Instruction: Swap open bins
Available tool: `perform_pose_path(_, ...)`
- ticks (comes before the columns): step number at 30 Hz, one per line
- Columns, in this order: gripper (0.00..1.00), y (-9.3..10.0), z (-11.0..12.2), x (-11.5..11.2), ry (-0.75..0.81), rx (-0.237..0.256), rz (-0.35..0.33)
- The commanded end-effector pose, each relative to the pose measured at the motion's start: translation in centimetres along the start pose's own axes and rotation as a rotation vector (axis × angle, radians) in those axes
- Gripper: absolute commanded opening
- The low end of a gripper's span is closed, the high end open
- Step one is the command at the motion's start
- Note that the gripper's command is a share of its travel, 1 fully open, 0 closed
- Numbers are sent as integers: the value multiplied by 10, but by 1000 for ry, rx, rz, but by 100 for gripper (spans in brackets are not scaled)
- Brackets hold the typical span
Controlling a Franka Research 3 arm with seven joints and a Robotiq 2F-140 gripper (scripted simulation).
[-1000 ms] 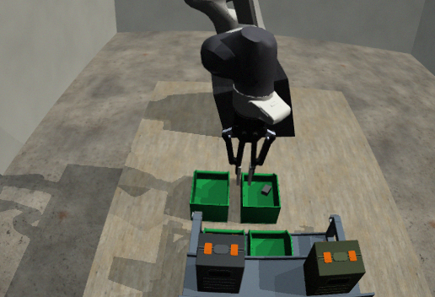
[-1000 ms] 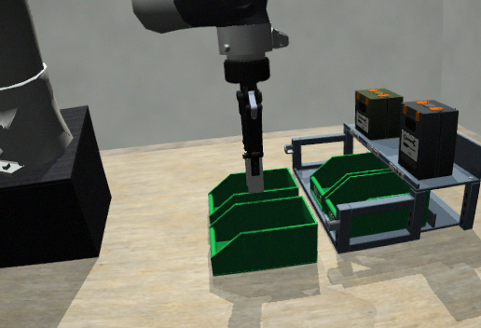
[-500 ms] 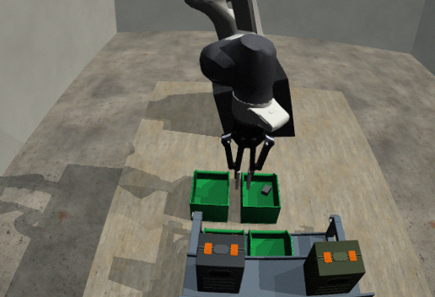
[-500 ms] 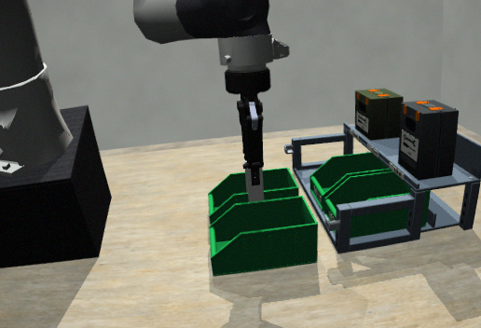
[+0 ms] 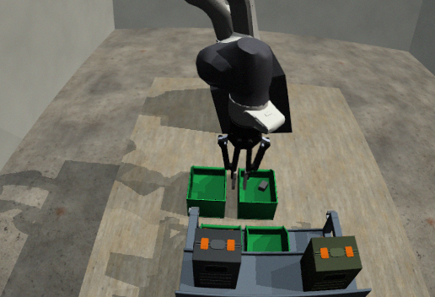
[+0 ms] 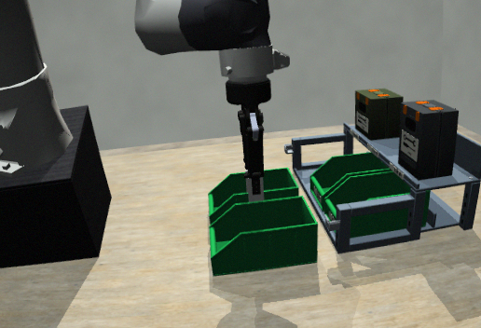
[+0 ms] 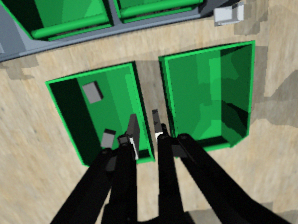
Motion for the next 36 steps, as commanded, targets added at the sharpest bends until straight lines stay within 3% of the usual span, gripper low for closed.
perform_pose_path(1, 15, -2, -2, 2, -9, 6, 9)
perform_pose_path(22, 15, -5, -2, 2, -9, 6, 9)
perform_pose_path(23, 0, -5, -2, 2, -9, 6, 9)
perform_pose_path(36, 0, -5, -2, 2, -9, 6, 9)
Point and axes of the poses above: the point where the finger pads meet when closed, its own y axis back along the fingers, its own z axis across the jaws, x = y × z, the point moved 4 cm from there along y, back along the fingers, and after that the axes turned 1 degree about -y, right-handed, at the moved point
